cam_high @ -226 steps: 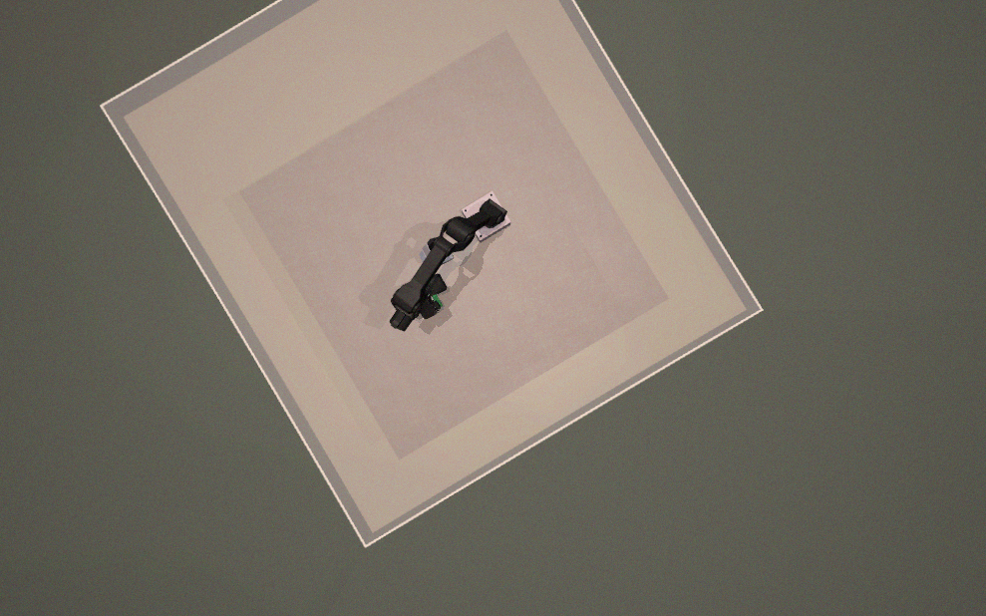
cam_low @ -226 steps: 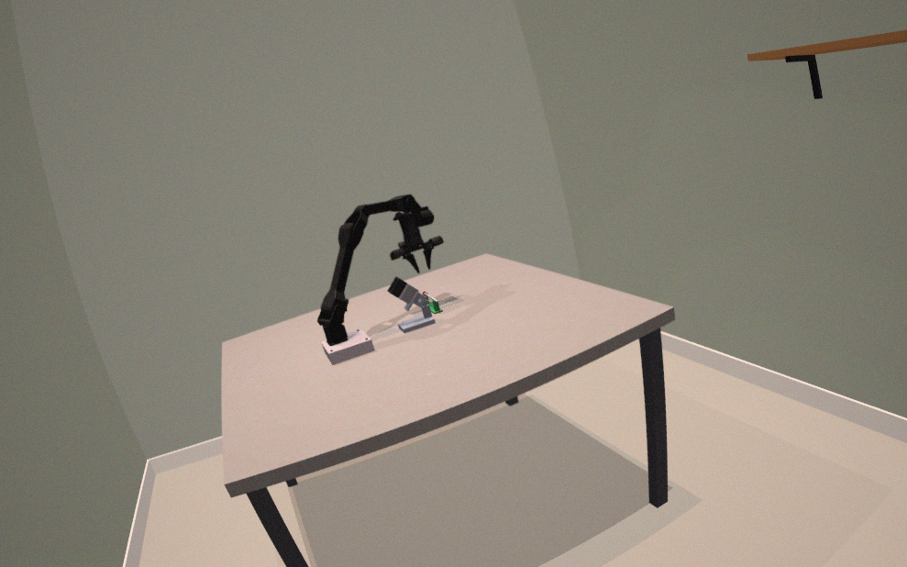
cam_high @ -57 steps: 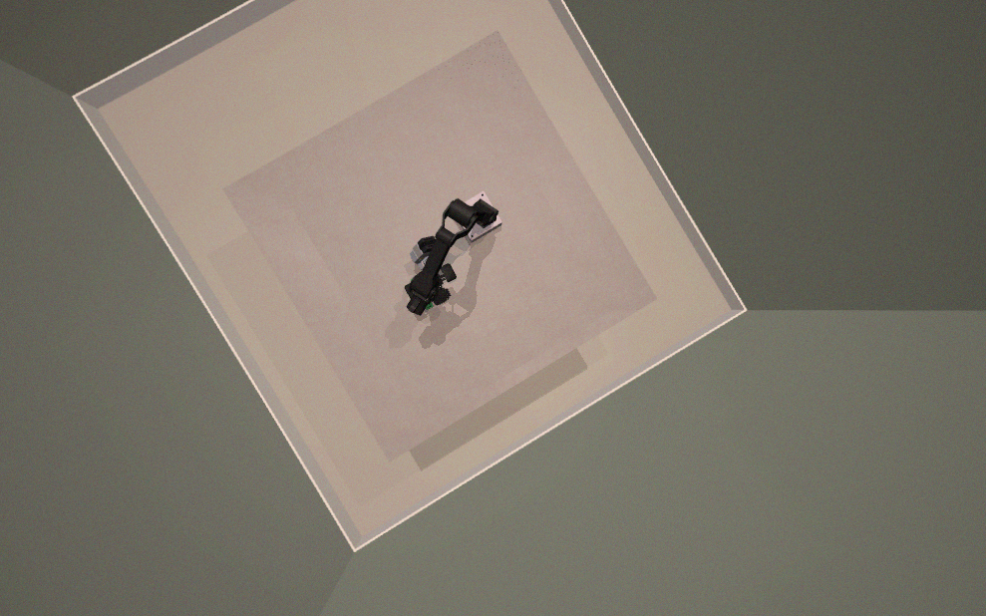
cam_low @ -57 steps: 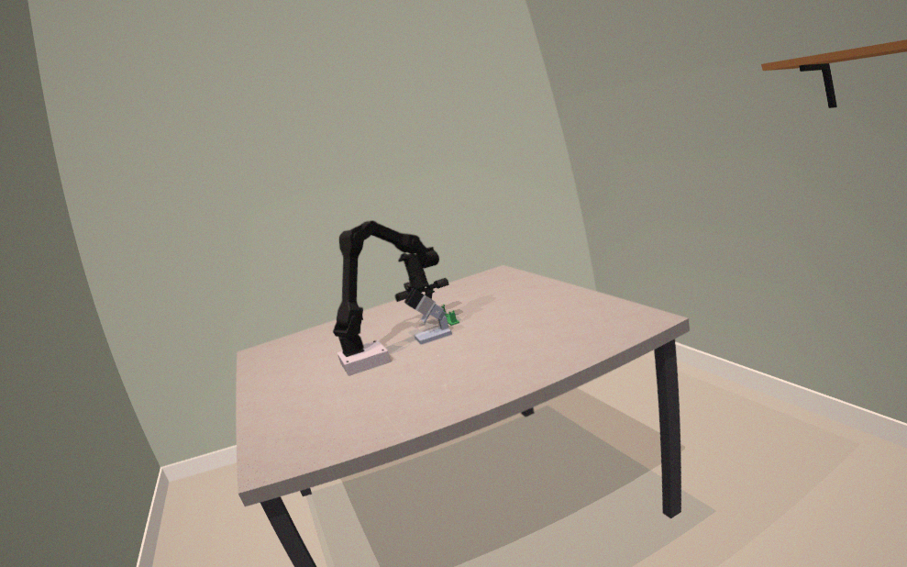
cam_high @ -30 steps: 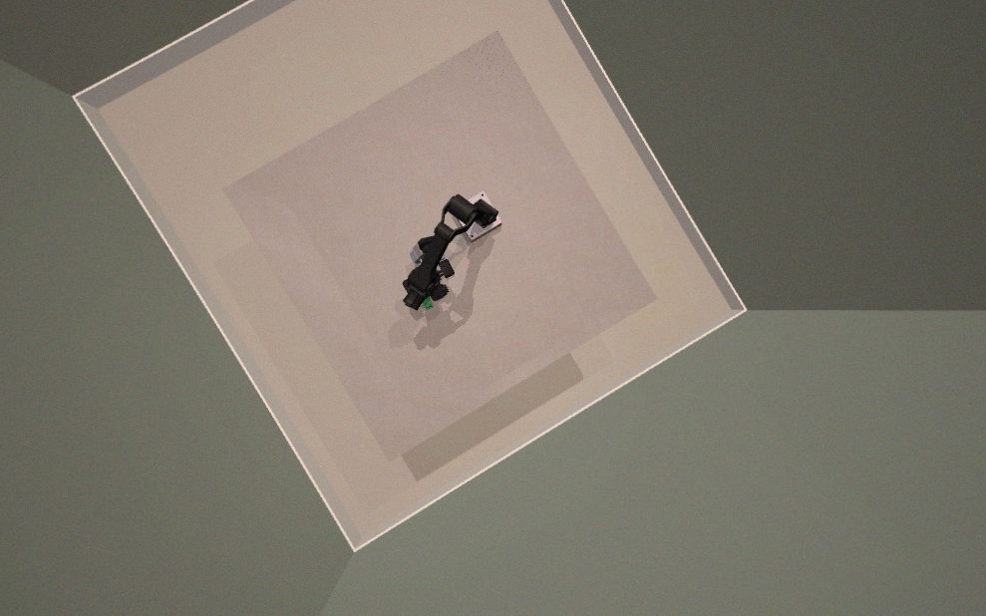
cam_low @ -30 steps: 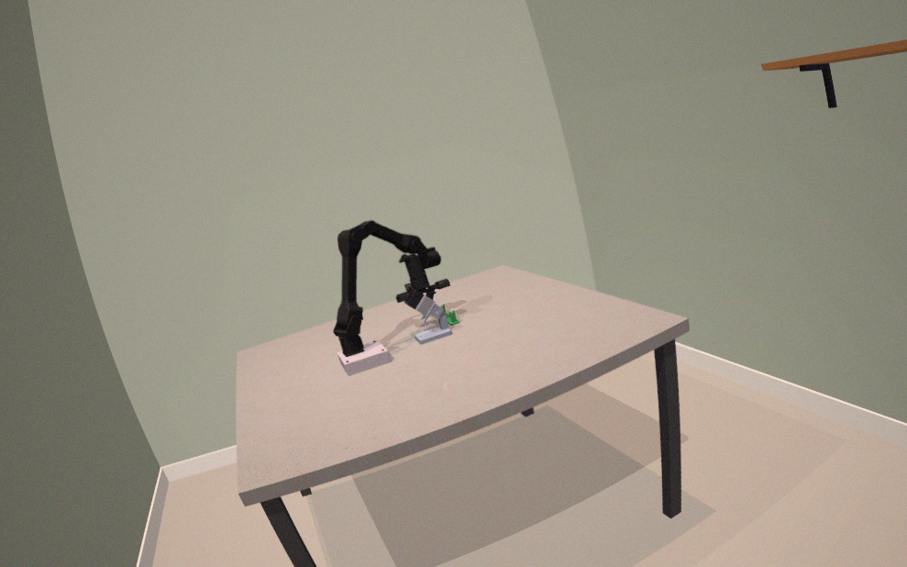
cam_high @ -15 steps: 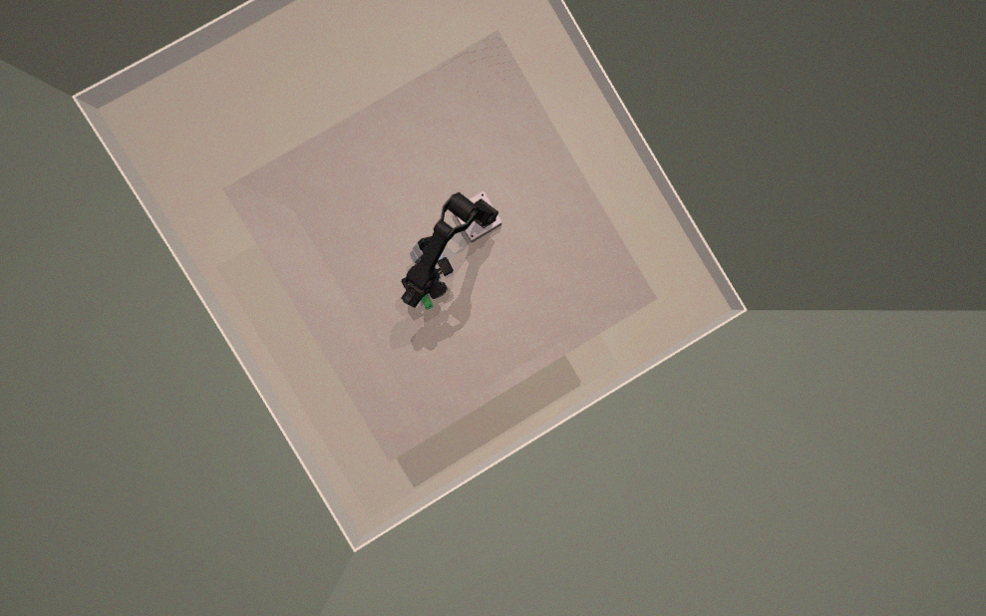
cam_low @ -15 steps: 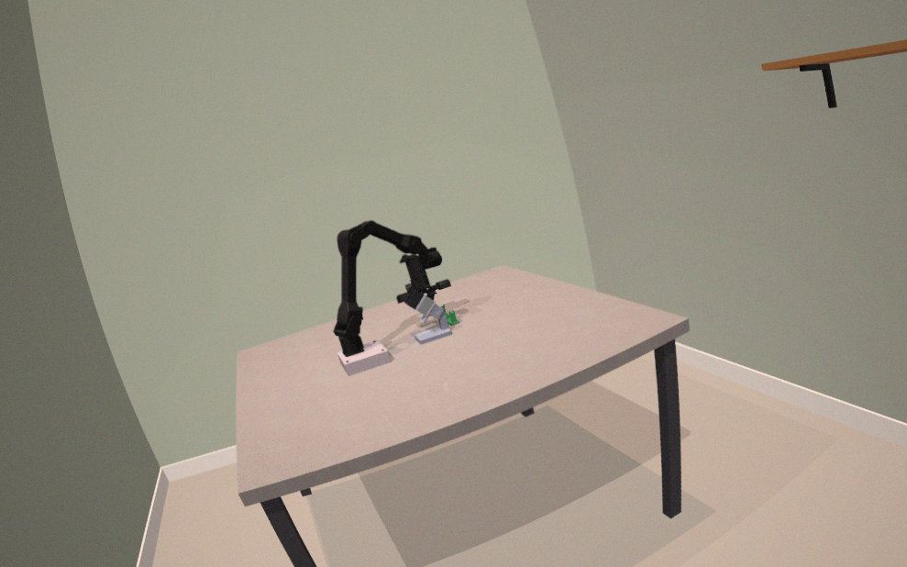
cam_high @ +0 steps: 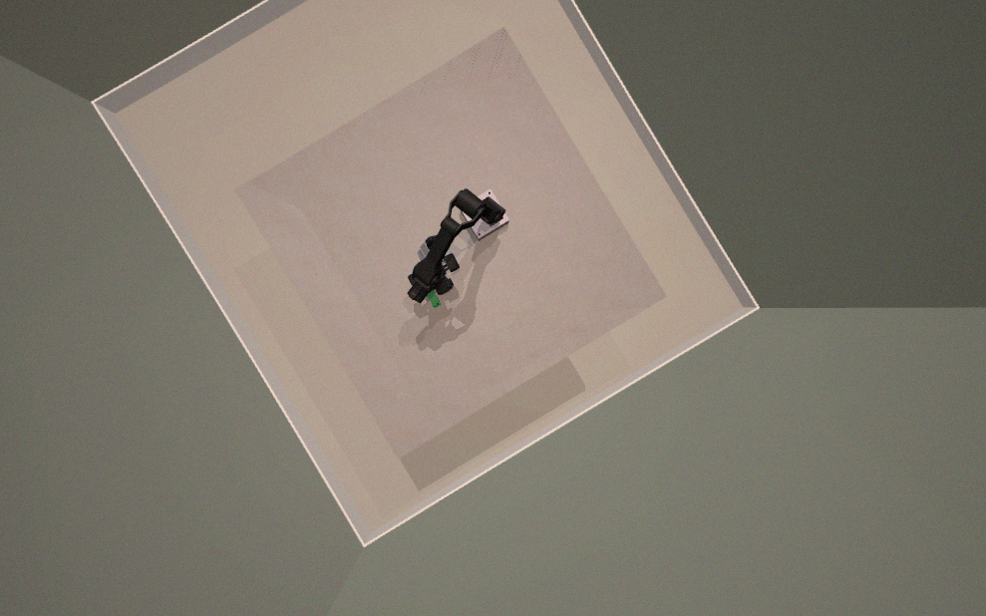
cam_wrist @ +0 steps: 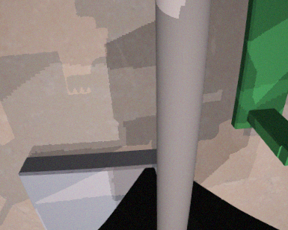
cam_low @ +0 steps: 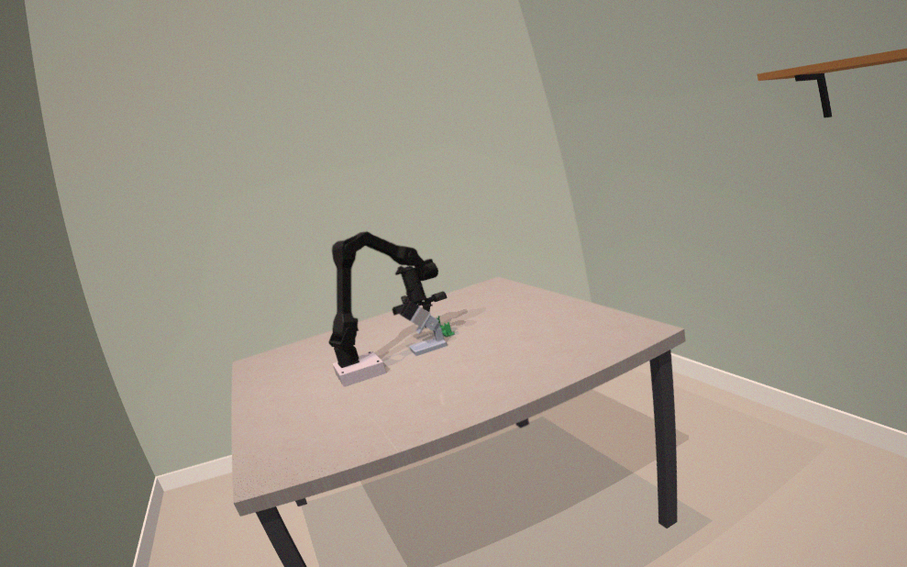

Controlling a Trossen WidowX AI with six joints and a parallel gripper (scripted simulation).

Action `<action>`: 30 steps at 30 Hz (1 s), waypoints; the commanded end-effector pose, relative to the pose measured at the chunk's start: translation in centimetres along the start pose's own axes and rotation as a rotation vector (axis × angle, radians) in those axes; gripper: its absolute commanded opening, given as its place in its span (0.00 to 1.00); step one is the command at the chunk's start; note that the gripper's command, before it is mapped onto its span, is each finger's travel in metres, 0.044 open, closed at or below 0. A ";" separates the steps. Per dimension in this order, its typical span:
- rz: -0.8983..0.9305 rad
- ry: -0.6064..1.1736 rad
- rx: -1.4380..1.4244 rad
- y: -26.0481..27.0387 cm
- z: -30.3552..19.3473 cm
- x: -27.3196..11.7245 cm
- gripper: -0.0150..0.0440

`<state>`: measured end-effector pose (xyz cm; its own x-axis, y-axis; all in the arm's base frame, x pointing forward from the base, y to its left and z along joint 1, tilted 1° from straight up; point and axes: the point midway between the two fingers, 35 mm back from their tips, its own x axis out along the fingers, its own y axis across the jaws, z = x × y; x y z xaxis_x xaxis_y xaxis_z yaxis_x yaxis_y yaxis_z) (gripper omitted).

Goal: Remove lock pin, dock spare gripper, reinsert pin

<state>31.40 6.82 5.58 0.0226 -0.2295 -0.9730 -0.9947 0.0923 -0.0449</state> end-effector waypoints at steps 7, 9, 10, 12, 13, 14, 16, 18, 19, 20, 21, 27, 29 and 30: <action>0.000 0.004 -0.003 0.0 -0.7 0.2 0.25; 0.001 0.004 -0.003 0.0 -0.8 0.2 0.25; 0.001 0.004 -0.003 0.0 -0.8 0.2 0.25; 0.001 0.004 -0.003 0.0 -1.0 0.3 0.25; 0.001 0.004 -0.003 0.0 -1.0 0.3 0.25; 0.001 0.004 -0.003 0.0 -1.1 0.3 0.25; 0.002 0.004 -0.003 0.0 -1.2 0.3 0.25; 0.002 0.004 -0.003 0.0 -1.3 0.4 0.25; 0.002 0.003 -0.003 0.0 -1.4 0.4 0.25; 0.002 0.003 -0.004 0.0 -1.5 0.4 0.25; 0.002 0.003 -0.004 0.0 -1.5 0.4 0.25; 0.004 0.003 -0.004 0.0 -1.9 0.5 0.25; 0.004 0.003 -0.004 0.0 -2.0 0.5 0.25; 0.004 0.003 -0.004 -0.1 -2.0 0.5 0.25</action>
<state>31.25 4.99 5.51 0.0171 -0.2285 -0.9734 -0.9950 0.0922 -0.0391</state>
